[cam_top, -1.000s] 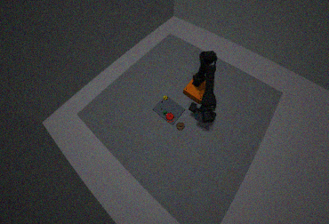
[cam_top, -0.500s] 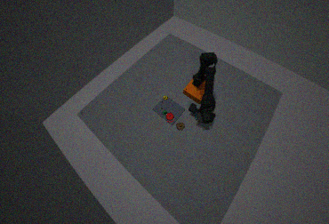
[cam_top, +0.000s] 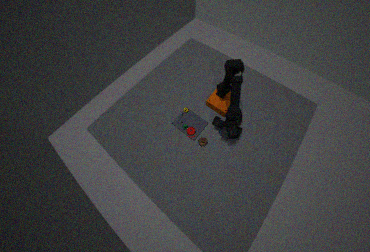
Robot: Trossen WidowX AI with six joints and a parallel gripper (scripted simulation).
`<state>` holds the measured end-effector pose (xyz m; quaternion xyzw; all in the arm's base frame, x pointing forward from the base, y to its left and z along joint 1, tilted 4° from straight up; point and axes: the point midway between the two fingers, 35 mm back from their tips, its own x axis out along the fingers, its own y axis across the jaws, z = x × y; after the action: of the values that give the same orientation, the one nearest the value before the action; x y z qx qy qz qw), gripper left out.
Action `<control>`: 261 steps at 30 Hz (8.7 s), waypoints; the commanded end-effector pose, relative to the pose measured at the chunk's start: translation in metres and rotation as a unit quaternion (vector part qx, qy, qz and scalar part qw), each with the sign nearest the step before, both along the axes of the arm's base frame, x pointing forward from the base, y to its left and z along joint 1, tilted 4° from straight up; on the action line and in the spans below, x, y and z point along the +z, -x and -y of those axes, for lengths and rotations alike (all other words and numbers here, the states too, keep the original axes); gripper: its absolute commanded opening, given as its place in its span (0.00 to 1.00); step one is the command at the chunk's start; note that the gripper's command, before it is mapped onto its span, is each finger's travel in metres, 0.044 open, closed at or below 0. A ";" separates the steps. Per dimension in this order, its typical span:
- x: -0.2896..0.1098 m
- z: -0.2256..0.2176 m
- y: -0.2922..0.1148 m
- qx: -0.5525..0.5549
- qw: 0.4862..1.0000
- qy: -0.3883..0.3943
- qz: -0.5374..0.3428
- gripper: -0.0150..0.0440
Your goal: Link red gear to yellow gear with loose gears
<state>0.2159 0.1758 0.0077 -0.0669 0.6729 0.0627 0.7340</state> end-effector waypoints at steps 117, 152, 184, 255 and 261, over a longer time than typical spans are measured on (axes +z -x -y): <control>0.127 0.063 -0.067 -0.013 1.000 0.008 0.015 0.25; 0.109 0.133 -0.107 -0.008 1.000 0.013 0.010 0.25; 0.092 0.208 -0.129 -0.004 1.000 0.012 0.007 0.25; 0.078 0.277 -0.133 0.452 0.890 0.053 0.001 0.25; 0.077 0.277 -0.133 0.470 0.881 0.055 0.000 0.25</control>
<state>0.3490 -0.1020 0.0856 -0.4082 0.5701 0.3534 0.6192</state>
